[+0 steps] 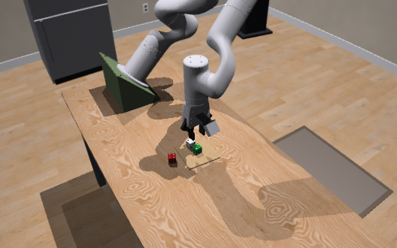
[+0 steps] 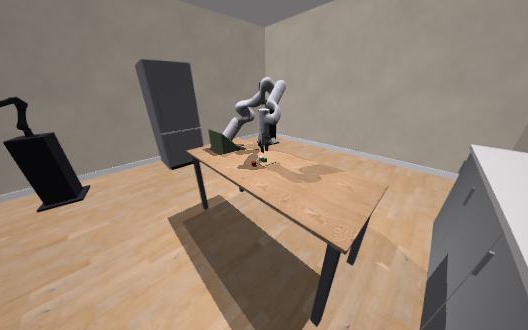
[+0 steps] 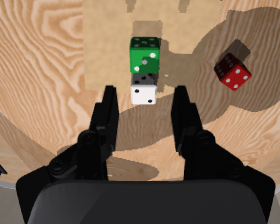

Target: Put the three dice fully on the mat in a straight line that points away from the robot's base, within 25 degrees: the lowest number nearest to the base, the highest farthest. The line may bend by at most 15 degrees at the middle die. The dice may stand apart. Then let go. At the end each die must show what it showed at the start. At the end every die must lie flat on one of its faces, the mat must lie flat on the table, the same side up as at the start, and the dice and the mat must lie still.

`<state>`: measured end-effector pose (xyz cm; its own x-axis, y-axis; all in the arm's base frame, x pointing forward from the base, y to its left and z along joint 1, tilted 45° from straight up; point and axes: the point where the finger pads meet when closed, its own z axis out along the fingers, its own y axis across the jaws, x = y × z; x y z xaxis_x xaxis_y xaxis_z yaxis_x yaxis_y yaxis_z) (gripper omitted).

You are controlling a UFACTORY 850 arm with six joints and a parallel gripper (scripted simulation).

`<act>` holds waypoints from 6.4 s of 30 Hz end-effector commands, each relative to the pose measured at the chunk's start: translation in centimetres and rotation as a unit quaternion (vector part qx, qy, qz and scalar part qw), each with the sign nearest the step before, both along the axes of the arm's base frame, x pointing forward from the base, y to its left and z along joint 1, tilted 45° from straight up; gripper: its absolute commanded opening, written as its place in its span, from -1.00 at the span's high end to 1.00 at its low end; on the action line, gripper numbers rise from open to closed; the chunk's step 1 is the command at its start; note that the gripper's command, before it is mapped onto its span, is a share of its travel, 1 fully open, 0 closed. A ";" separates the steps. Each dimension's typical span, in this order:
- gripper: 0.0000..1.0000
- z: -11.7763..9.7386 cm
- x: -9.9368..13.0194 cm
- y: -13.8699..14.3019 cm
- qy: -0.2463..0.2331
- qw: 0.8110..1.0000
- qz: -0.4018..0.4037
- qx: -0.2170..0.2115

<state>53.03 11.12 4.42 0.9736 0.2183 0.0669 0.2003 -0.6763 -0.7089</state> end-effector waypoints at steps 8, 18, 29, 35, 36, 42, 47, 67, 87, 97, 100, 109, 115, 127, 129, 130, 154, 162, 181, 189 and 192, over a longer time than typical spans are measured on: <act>-1.00 0.5 0.2 -0.5 -0.001 1.000 0.000 0.000; -1.00 0.5 0.2 -0.5 -0.001 1.000 0.000 0.000; -1.00 0.4 0.2 -0.6 0.007 1.000 -0.009 -0.001; -1.00 0.0 0.2 -0.9 0.042 0.998 -0.043 -0.007; -1.00 -0.1 0.2 -1.0 0.055 0.997 -0.057 -0.009; -1.00 -1.1 0.3 -1.9 0.145 0.978 -0.146 -0.023; -1.00 -1.8 0.4 -2.5 0.197 0.960 -0.199 -0.031; -1.00 -4.6 0.4 -4.9 0.415 0.806 -0.417 -0.065; -1.00 -7.4 0.1 -7.3 0.587 0.549 -0.588 -0.091; -1.00 -8.0 0.1 -7.7 0.610 0.497 -0.610 -0.094; 0.05 -8.0 0.1 -7.7 0.610 0.497 -0.610 -0.094; 0.05 -8.0 0.1 -7.7 0.610 0.497 -0.610 -0.094; 0.05 -8.0 0.1 -7.7 0.610 0.497 -0.610 -0.094; 0.05 -8.0 0.1 -7.7 0.610 0.497 -0.610 -0.094; 0.05 -8.0 0.1 -7.7 0.610 0.497 -0.610 -0.094; 0.05 -8.0 0.1 -7.7 0.610 0.497 -0.610 -0.094; 0.05 -8.7 0.0 -7.0 0.610 0.496 -0.610 -0.094; 0.05 -9.5 -0.1 -6.2 0.610 0.496 -0.610 -0.094; 0.05 -11.1 -0.3 -4.5 0.610 0.496 -0.610 -0.094; 0.05 -11.4 -0.3 -4.2 0.610 0.496 -0.610 -0.094; 0.05 -11.5 -0.3 -4.1 0.610 0.496 -0.610 -0.094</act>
